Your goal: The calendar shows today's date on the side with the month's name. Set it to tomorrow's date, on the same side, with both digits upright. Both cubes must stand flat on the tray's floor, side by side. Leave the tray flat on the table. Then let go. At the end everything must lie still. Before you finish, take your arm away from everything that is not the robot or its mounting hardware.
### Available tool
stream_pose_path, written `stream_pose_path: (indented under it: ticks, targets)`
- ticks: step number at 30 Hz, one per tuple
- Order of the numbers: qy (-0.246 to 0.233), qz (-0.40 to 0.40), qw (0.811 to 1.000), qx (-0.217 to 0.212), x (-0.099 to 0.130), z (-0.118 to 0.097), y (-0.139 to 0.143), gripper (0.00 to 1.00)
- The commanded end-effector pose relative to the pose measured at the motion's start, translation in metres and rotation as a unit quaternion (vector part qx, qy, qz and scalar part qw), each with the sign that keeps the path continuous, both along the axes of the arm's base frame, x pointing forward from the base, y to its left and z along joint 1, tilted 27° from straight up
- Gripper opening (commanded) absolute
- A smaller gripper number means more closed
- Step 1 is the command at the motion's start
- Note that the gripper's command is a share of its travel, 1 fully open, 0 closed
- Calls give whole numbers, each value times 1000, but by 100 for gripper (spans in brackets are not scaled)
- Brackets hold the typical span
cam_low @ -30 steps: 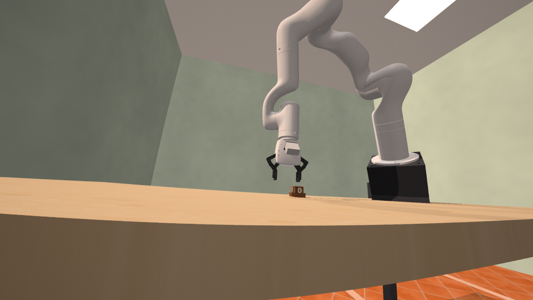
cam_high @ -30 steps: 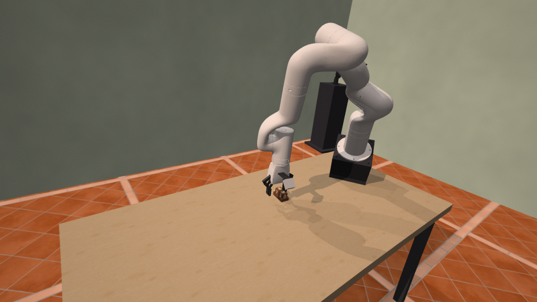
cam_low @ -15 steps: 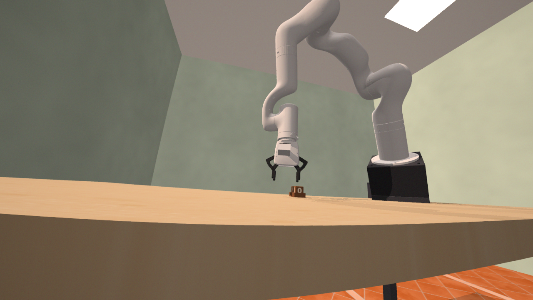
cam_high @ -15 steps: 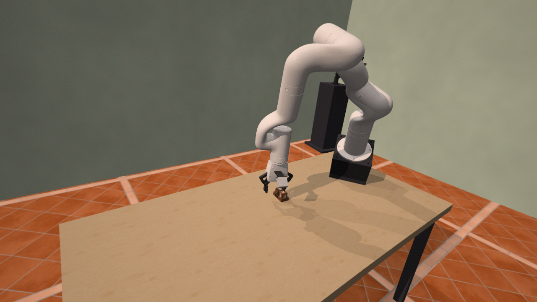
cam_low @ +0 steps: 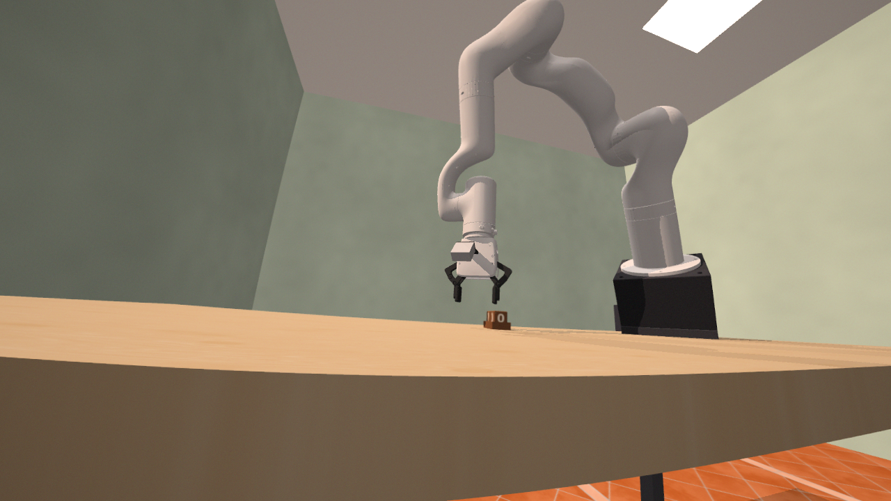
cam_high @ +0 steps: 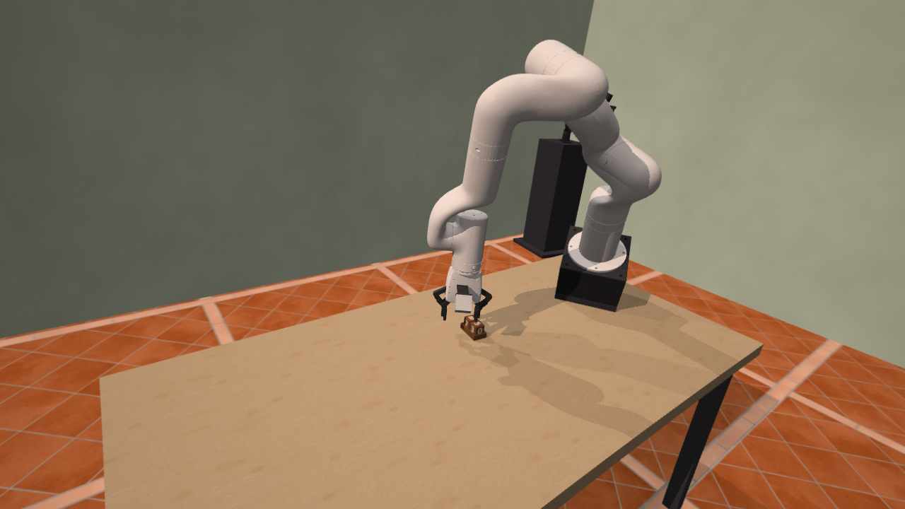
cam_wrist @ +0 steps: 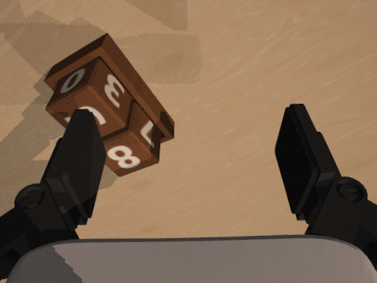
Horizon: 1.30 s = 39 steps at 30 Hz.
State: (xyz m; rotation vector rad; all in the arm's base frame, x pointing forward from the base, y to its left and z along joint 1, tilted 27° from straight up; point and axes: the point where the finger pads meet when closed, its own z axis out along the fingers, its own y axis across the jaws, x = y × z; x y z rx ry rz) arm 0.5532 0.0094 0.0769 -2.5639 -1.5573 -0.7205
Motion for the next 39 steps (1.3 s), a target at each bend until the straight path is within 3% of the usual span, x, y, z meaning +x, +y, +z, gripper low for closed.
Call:
stream_pose_path:
  ticks: [1,12,19,21,39]
  targets:
    - [29,-75,996,32,1,0,-4,100]
    - [41,-112,992,47,1,-5,-18,100]
    - [70,-205,973,84,1,-6,-22,100]
    - [70,-205,973,84,1,-10,-33,100]
    - [70,-205,973,84,1,-10,-34,100]
